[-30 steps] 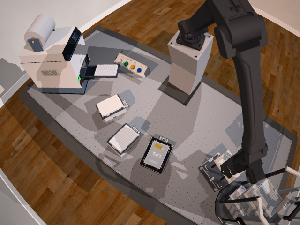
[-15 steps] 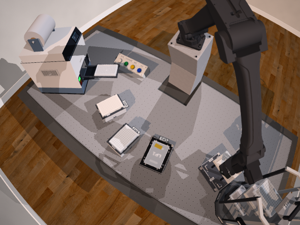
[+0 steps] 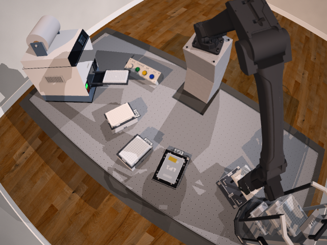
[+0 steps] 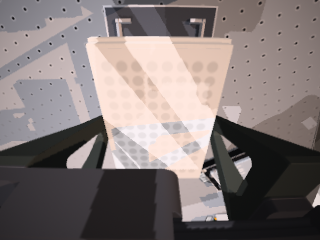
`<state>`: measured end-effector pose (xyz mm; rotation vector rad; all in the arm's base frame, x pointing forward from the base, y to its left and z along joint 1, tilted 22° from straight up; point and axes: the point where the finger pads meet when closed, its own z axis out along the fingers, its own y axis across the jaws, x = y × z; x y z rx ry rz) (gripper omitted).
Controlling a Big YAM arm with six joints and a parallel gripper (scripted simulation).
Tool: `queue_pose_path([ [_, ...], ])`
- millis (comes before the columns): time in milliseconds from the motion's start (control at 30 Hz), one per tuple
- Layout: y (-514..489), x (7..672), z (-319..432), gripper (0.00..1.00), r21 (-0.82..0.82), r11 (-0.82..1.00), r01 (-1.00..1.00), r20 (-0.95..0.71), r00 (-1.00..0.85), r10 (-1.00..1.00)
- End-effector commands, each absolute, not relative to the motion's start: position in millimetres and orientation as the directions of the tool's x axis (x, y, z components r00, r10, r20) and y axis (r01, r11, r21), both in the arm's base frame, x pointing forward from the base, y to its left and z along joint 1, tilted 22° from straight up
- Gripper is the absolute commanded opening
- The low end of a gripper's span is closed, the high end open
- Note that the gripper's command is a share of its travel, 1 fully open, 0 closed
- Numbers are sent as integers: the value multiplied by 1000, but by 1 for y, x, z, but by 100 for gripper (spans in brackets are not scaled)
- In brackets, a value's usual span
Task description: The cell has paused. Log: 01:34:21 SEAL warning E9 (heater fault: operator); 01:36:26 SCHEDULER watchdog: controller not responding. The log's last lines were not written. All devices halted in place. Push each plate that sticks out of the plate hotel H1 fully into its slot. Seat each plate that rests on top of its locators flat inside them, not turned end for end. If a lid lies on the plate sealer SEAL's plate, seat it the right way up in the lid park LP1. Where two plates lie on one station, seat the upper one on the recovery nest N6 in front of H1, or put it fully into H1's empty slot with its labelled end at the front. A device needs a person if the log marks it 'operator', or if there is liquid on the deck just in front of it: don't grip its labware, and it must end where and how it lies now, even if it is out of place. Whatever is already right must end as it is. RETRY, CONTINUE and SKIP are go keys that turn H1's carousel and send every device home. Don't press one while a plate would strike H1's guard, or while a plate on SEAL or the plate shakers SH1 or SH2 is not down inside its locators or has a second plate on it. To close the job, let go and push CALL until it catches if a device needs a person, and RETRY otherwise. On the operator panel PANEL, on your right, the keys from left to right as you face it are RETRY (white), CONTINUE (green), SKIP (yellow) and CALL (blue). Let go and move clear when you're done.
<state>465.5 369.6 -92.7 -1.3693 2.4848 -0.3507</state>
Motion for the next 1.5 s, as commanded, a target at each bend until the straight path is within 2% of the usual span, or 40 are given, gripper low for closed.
queue_pose_path([
  [0, 380, 485, -83, 84, -352, 530, -771, -170, -504, -847],
  [1467, 375, 497, -127, 84, -350, 525, -775, -158, -504, -849],
])
